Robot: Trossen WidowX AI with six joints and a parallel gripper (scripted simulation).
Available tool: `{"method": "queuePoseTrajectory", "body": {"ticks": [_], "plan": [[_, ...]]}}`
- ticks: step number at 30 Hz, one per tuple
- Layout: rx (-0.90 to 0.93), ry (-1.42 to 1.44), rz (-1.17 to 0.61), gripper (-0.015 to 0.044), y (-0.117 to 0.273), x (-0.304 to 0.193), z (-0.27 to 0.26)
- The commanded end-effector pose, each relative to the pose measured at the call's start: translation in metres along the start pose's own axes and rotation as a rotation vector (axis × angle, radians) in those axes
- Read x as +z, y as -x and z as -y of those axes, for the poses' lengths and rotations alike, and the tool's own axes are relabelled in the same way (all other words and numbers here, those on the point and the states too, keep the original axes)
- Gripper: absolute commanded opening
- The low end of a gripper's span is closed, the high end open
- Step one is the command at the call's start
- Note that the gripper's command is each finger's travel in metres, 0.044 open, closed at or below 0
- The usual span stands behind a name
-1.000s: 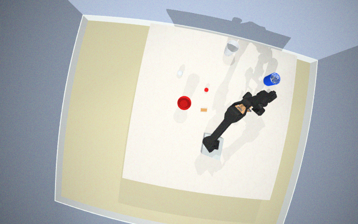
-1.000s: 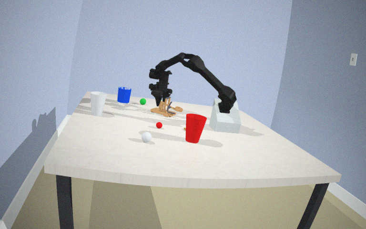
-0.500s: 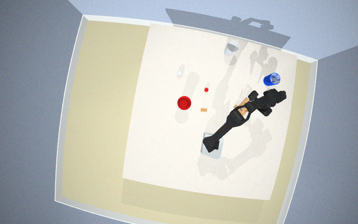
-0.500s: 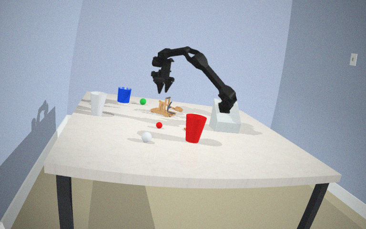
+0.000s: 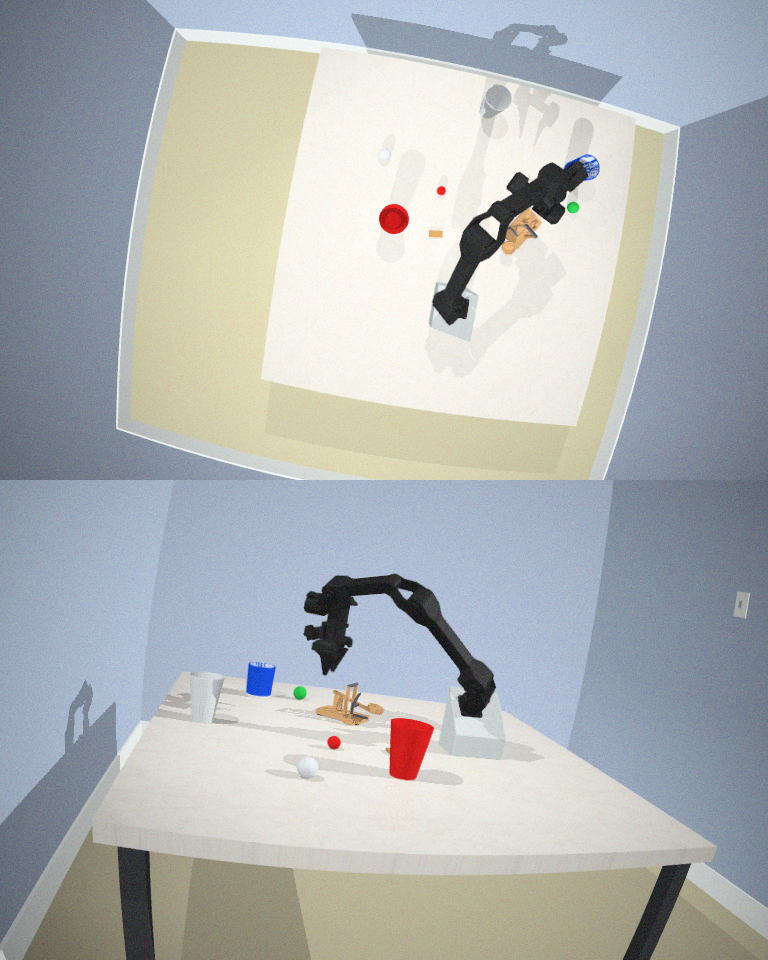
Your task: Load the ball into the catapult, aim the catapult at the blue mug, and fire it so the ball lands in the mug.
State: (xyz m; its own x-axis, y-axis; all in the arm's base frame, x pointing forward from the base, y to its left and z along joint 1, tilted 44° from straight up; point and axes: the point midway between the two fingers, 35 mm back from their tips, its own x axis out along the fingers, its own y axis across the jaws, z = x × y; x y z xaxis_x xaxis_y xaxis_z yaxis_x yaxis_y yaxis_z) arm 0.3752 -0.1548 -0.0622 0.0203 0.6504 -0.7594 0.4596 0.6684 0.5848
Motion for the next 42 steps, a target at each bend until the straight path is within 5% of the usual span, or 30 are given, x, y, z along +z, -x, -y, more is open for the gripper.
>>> {"method": "queuePoseTrajectory", "body": {"ticks": [1, 14, 42], "plan": [[-0.004, 0.107, 0.018, 0.0300, -0.010, -0.011, -0.068], [0.062, 0.447, -0.006, 0.0300, -0.063, -0.114, -0.234], [0.066, 0.455, -0.008, 0.0300, -0.099, -0.114, -0.238]]}}
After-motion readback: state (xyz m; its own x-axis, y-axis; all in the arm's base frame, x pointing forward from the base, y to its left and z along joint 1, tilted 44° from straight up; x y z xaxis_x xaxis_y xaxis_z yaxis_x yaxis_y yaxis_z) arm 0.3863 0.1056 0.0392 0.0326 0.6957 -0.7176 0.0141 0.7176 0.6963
